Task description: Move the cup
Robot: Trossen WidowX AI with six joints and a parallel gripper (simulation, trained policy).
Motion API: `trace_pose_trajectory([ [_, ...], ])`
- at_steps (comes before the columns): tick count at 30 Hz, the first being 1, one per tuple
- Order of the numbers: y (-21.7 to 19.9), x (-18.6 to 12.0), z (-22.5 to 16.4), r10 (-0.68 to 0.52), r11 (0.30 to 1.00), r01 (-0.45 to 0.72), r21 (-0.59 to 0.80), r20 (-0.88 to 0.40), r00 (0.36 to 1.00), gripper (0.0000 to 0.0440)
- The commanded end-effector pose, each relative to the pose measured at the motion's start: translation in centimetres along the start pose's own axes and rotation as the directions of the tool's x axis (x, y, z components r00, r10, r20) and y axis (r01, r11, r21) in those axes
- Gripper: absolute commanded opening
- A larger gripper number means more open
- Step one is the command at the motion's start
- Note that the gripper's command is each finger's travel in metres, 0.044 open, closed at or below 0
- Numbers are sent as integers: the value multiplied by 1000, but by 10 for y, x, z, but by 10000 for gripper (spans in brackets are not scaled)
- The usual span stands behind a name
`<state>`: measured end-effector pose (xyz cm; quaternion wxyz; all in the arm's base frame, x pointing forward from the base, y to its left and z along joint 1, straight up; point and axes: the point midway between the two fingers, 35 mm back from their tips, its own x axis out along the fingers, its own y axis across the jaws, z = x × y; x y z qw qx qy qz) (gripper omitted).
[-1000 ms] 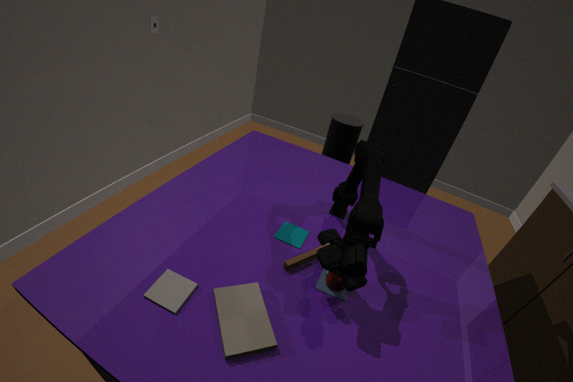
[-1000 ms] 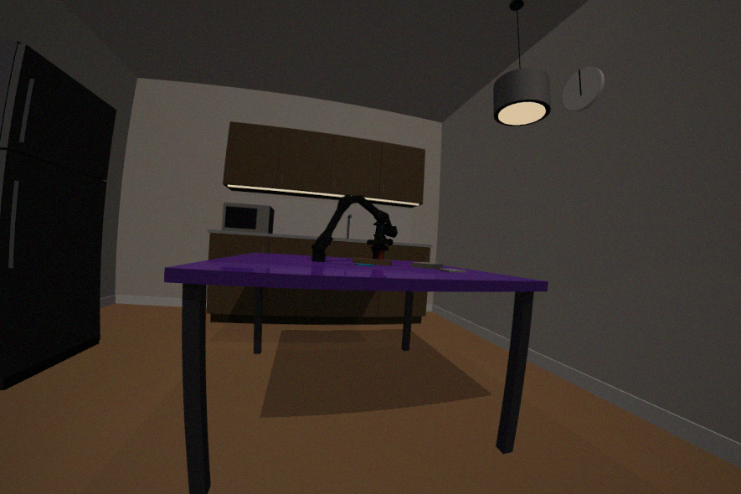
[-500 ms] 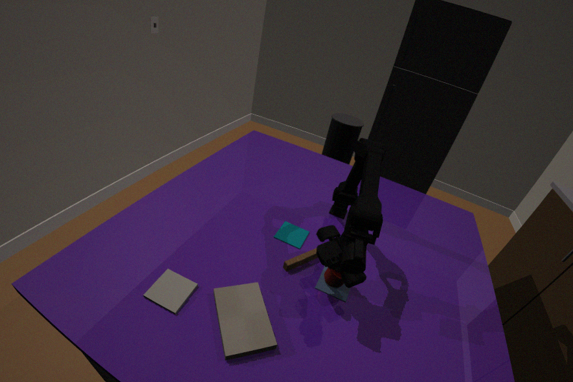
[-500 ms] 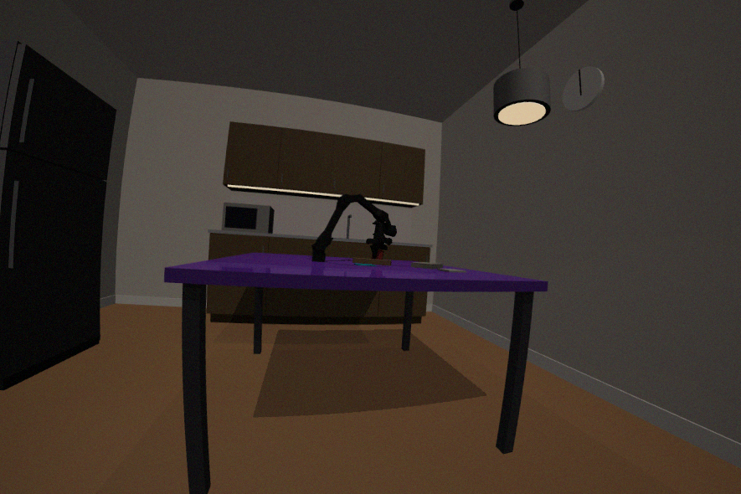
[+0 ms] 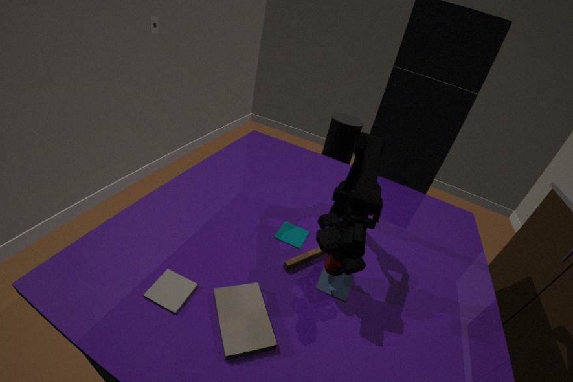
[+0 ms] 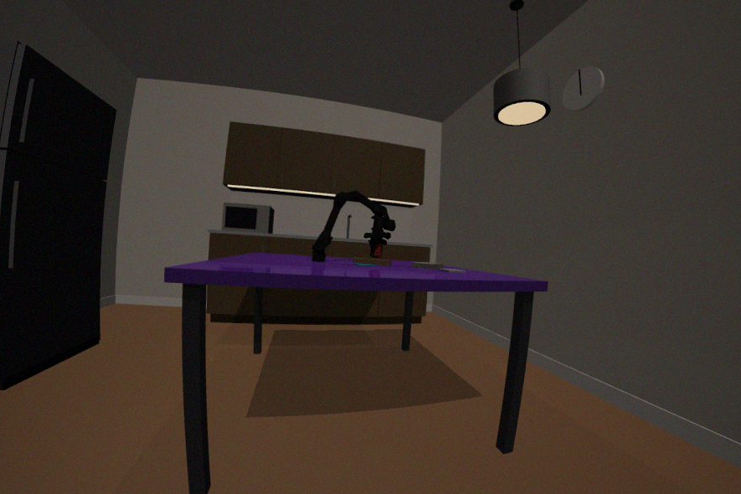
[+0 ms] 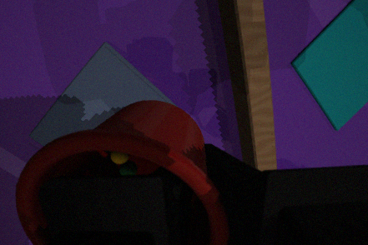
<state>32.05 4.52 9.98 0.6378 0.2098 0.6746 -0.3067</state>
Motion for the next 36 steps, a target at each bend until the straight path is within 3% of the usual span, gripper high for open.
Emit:
trace_pose_trajectory([
  [1,-8,-17,1,33,999,-33,40,9,999,1],
  [15,-34,-46,15,88,983,-94,156,47,995,0],
  [36,-82,-56,48,137,938,-168,305,122,983,0],
])
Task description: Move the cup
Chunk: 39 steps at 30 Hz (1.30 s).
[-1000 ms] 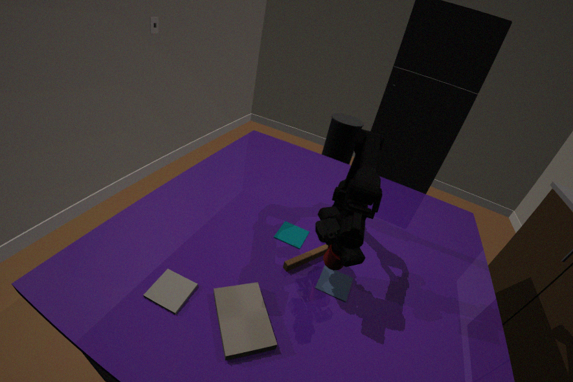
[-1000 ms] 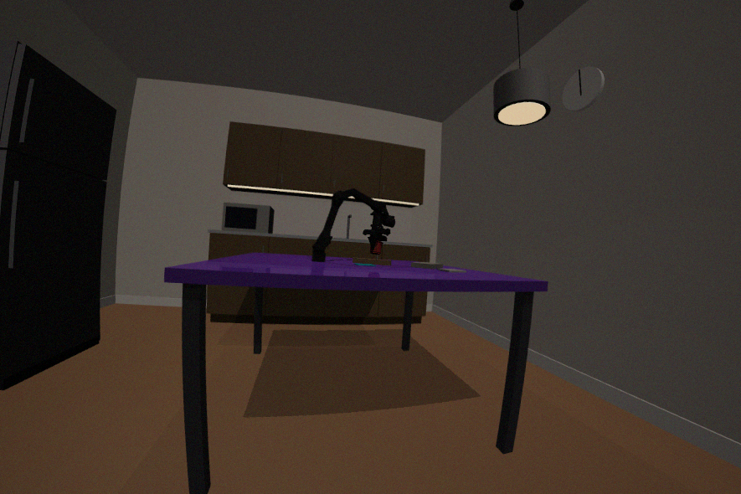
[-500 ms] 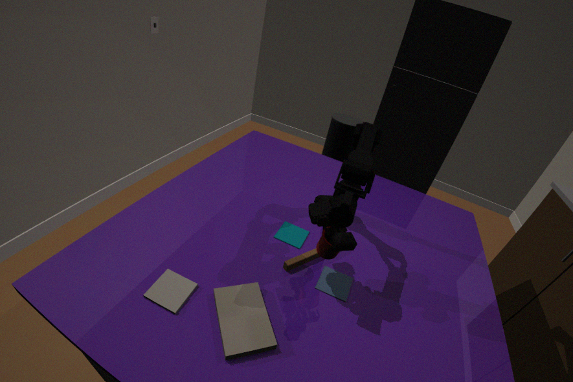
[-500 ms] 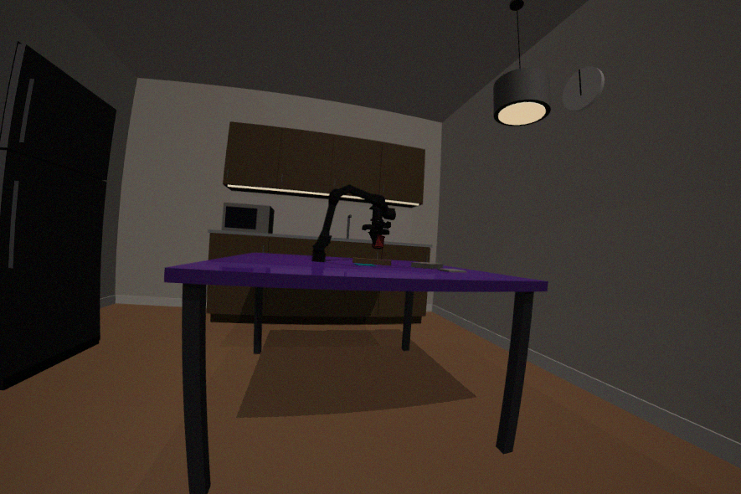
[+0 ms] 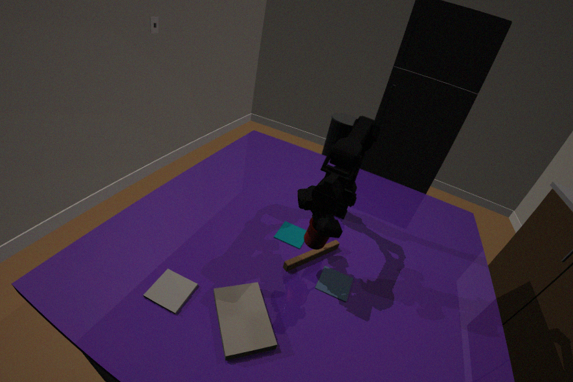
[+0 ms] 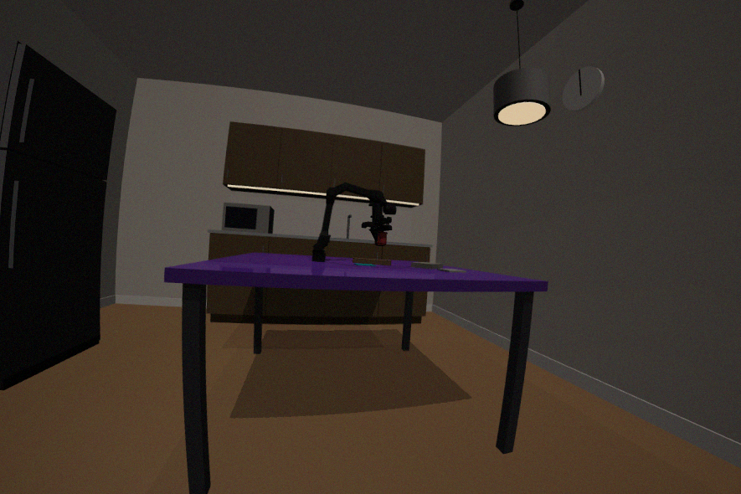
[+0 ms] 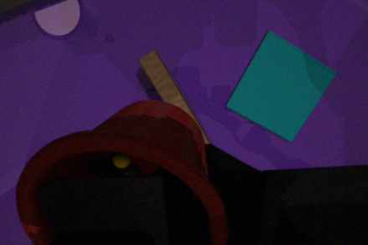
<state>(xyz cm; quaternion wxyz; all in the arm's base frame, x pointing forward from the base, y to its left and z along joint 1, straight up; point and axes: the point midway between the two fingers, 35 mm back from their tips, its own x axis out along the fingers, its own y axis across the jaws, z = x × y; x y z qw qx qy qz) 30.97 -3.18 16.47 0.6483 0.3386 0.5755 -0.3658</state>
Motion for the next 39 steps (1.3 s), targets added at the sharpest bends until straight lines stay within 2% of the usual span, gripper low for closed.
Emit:
trace_pose_trajectory([
  [1,-10,-2,8,12,1000,-12,23,16,1000,0],
  [22,-55,9,37,29,989,-38,146,68,997,0],
  [39,-85,36,43,24,975,-43,217,91,996,0],
])
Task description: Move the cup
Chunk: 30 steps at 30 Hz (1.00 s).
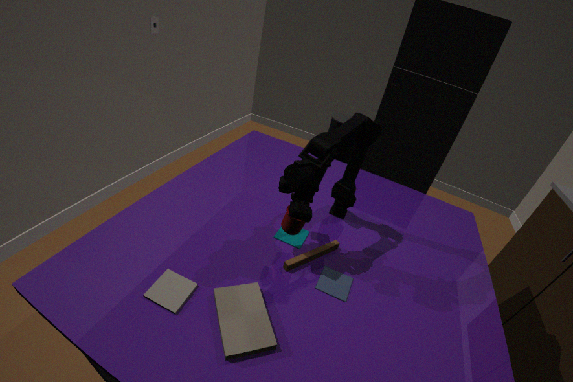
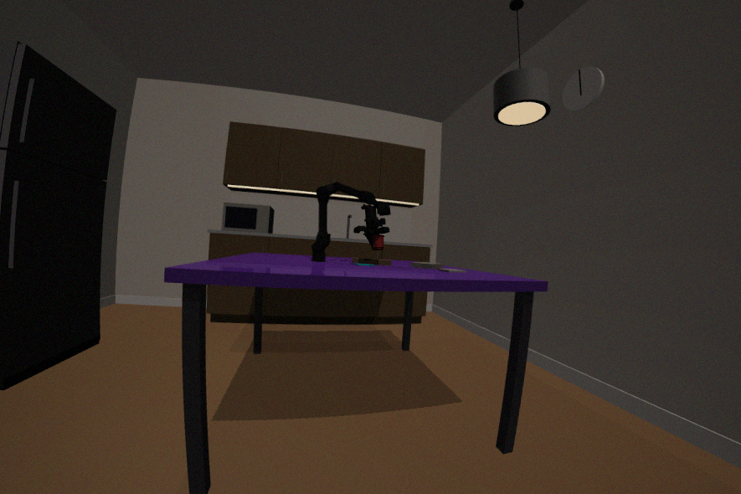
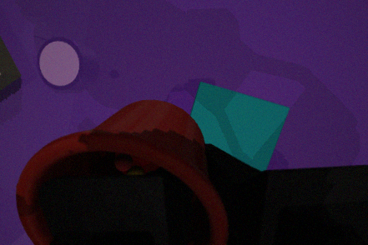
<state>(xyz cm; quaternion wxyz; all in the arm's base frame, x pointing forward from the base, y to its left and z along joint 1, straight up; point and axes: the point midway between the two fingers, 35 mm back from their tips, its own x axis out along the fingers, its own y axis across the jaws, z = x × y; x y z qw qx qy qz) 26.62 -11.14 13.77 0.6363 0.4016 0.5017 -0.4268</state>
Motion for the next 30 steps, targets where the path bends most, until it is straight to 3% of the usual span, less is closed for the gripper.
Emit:
trace_pose_trajectory([
  [1,-8,7,0,0,1000,0,9,11,1000,0],
  [24,-45,56,-25,-22,999,22,49,-1,1000,1],
  [30,-57,66,-30,-40,997,40,61,-3,999,22],
])
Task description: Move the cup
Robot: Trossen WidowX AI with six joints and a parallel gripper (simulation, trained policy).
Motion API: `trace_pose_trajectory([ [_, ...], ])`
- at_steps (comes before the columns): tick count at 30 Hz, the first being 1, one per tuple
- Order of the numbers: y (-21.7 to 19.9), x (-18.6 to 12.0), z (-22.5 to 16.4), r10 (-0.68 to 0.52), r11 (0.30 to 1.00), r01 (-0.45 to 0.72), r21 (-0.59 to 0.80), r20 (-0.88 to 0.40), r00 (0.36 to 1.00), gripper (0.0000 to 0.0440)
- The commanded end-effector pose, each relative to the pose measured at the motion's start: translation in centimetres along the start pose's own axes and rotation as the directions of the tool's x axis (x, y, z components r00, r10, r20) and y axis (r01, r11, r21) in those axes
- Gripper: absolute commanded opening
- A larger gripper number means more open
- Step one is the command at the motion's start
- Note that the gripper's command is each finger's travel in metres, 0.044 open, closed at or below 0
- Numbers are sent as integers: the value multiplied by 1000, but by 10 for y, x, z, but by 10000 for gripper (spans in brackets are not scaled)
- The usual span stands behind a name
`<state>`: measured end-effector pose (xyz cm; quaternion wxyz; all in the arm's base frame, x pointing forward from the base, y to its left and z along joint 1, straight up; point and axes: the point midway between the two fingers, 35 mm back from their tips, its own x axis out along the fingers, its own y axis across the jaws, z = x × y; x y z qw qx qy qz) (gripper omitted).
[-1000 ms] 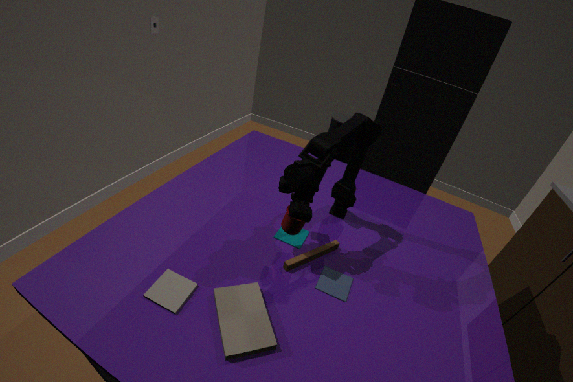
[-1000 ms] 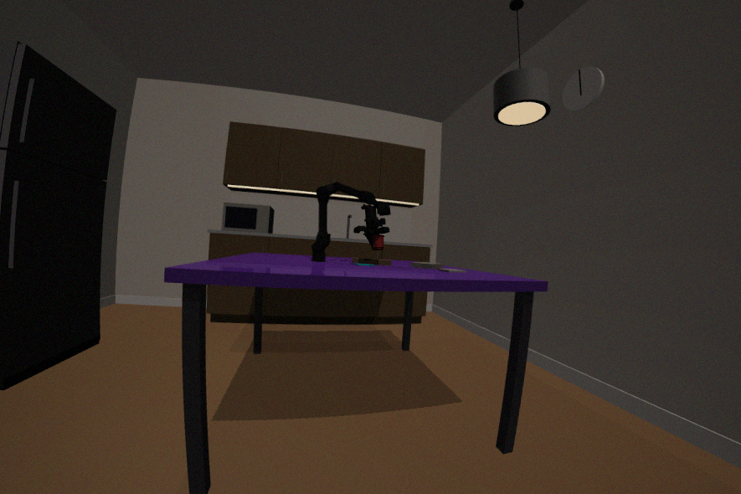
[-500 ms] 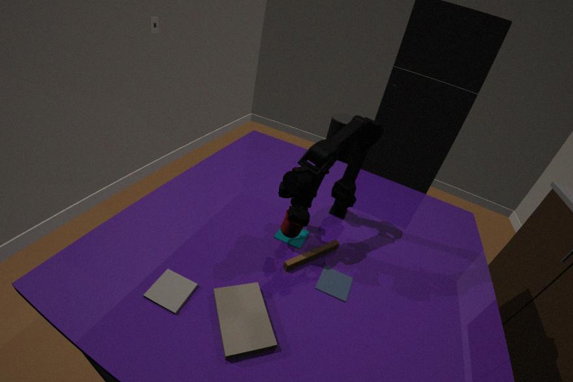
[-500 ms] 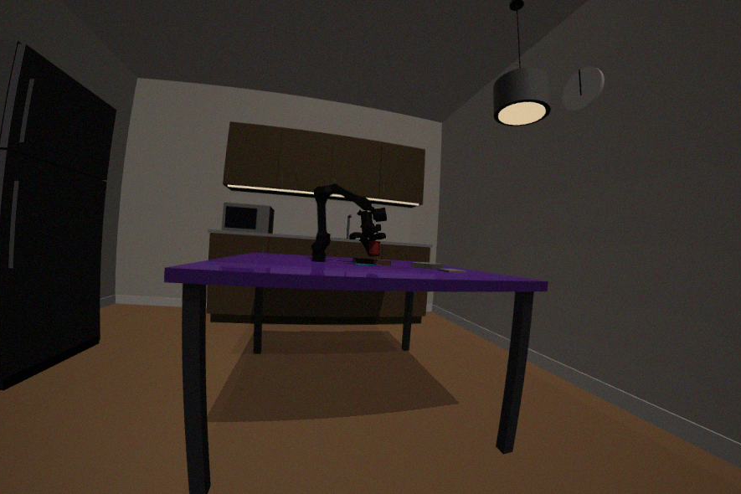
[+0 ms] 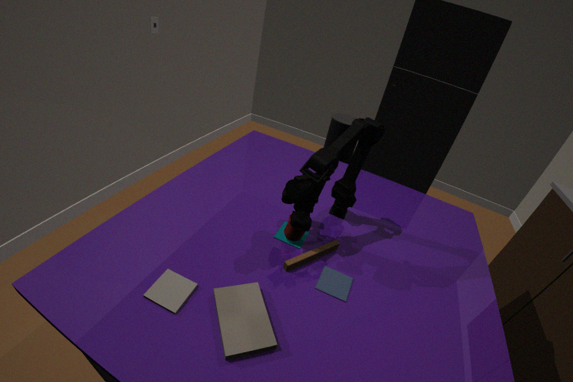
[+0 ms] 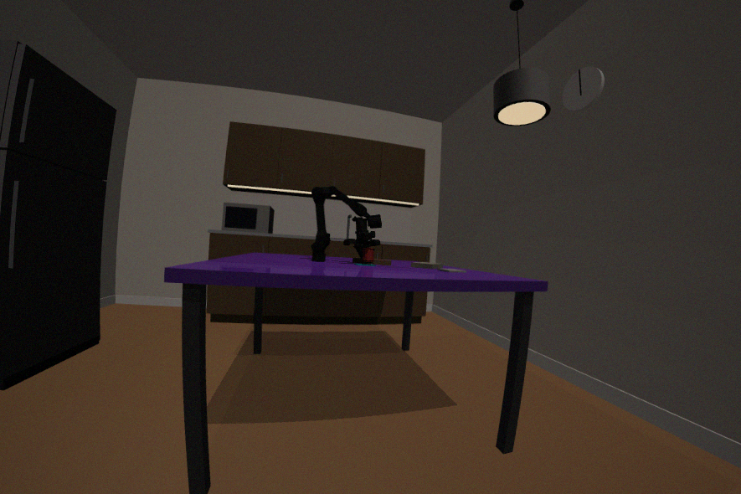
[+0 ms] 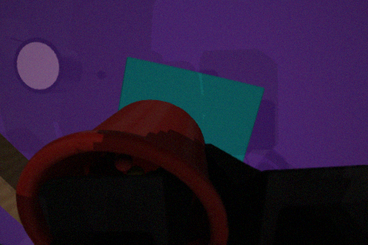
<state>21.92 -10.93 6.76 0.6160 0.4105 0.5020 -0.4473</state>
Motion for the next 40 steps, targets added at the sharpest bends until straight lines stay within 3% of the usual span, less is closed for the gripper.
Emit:
trace_pose_trajectory([
  [1,-8,5,-1,-3,1000,2,16,13,1000,31],
  [4,-9,7,1,8,1000,-9,25,25,1000,62],
  [9,-6,2,9,61,997,-63,43,61,996,167],
  [20,-8,-10,10,139,989,-143,36,98,985,194],
  [34,-15,-27,11,206,977,-212,31,146,968,286],
  [40,-19,-39,14,227,971,-236,33,171,959,293],
])
